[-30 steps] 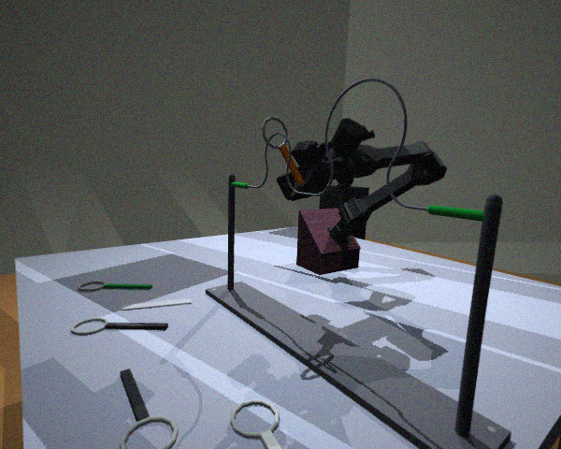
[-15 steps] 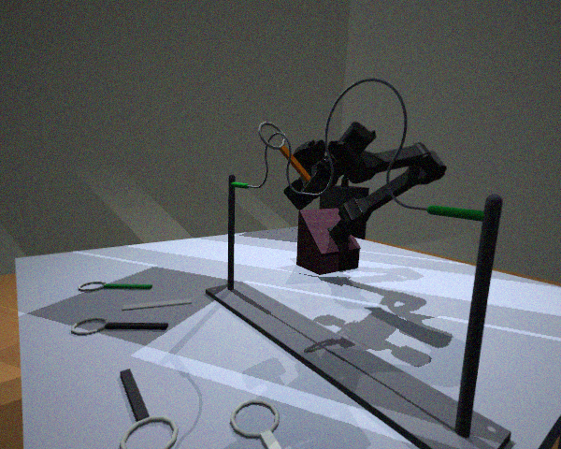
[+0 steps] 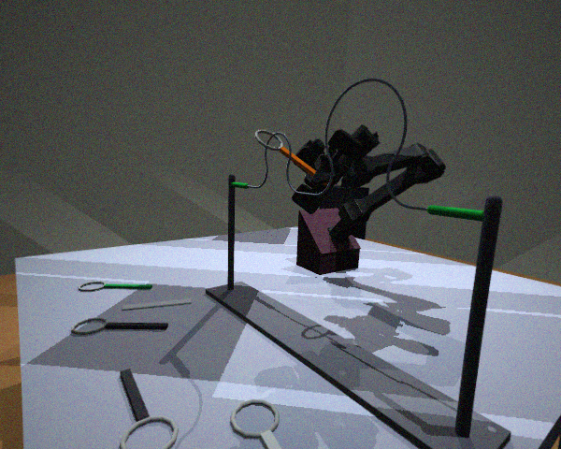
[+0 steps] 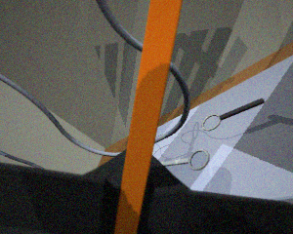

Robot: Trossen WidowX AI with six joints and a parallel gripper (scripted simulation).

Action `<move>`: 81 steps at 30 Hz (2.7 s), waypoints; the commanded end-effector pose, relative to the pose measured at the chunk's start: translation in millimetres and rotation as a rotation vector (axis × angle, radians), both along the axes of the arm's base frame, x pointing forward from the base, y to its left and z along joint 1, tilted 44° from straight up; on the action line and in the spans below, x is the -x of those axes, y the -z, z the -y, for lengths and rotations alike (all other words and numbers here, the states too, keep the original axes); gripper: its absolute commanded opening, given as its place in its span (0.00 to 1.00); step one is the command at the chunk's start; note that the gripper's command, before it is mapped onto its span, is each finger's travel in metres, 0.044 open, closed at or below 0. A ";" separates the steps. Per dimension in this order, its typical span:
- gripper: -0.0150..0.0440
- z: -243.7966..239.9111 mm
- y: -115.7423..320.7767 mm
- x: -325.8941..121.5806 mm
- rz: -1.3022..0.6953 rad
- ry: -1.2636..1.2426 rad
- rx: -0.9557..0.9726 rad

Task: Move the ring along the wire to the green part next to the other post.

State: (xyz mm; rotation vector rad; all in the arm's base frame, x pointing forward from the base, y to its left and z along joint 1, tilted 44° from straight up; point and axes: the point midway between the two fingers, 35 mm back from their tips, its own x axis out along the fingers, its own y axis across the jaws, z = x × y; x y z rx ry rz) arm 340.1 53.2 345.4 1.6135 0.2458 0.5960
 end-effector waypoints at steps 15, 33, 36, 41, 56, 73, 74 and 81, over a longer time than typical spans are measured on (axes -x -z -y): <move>0.00 9.1 -26.8 1.4 -0.016 -0.029 -0.407; 0.00 25.0 -47.7 2.7 -0.025 -0.059 -0.784; 0.00 26.2 -49.0 2.8 -0.026 -0.062 -0.826; 0.00 24.9 -49.1 2.9 -0.027 -0.065 -0.858; 0.00 0.8 -32.4 2.5 -0.021 -0.057 -0.735; 0.00 -32.6 11.1 0.2 -0.012 -0.032 -0.398; 0.00 -34.1 14.0 0.0 -0.011 -0.030 -0.378; 0.00 -42.9 31.2 -3.6 -0.011 0.000 -0.258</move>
